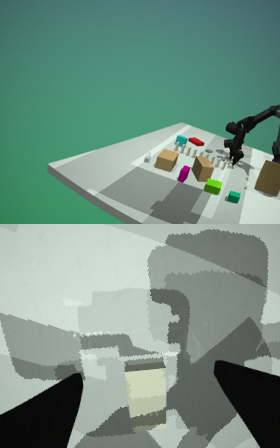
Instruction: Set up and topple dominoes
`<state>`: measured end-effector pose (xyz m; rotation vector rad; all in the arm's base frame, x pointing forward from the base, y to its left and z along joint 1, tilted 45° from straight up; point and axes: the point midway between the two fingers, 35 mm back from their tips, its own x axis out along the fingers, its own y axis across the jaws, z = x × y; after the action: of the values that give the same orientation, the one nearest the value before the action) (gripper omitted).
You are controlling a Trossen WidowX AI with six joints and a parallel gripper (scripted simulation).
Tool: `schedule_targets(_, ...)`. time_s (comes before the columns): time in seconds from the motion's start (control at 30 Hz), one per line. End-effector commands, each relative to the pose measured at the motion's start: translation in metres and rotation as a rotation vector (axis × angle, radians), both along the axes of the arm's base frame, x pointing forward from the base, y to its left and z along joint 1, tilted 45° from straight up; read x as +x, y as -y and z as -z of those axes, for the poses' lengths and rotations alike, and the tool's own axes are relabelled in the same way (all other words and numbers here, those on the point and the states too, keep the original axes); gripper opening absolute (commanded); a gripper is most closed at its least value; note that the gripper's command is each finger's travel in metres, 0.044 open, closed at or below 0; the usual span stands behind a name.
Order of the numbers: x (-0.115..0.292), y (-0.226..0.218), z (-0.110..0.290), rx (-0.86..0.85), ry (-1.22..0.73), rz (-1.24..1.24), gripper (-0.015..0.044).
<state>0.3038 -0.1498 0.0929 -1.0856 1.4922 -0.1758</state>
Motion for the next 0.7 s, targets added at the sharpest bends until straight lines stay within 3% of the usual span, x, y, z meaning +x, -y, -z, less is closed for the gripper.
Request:
schedule_targets(0.0, -0.0017, 0.0014, 0.0049, 0.004, -0.011, -0.001, 0.0440)
schedule_targets(0.07, -0.0017, 0.0014, 0.0049, 0.004, -0.011, -0.001, 0.0440)
schedule_targets(0.5, -0.0017, 0.0014, 0.0049, 0.004, -0.011, -0.001, 0.0107)
schedule_targets(0.67, -0.0017, 0.0014, 0.0049, 0.004, -0.011, -0.001, 0.0107)
